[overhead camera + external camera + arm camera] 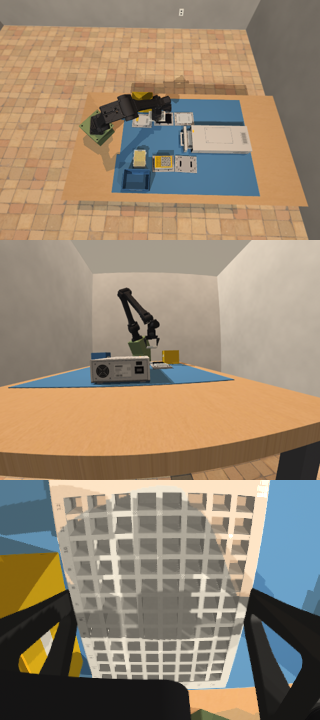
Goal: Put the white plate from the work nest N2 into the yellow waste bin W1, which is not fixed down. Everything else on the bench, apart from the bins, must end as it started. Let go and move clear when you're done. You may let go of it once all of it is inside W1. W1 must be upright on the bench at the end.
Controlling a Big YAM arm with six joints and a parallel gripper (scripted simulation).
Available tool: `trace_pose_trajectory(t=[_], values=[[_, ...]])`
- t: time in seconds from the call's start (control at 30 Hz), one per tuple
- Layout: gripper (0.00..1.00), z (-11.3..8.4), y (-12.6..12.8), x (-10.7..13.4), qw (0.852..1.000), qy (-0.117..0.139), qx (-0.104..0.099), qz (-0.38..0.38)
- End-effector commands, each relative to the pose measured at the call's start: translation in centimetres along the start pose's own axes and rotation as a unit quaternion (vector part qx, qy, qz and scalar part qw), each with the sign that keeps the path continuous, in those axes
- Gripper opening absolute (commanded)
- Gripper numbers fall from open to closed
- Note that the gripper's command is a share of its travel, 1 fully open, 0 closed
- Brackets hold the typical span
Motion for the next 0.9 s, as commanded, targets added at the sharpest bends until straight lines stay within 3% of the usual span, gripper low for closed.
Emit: trace_pose_trajectory(t=[0.0,0.87], values=[[0.00,0.5,0.9,1.1,1.000,0.003,0.002,0.008],[0.00,0.5,5.7,4.9,1.000,0.003,0.002,0.007]])
Point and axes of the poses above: the point where the finger pads meet when closed, its own z axis out along the fingers, its own y axis across the jaws, x = y × z, the point moved 2 cm from there along -z, back along the fingers, and after that the axes turned 3 degrees about z, right-handed, at the moved point
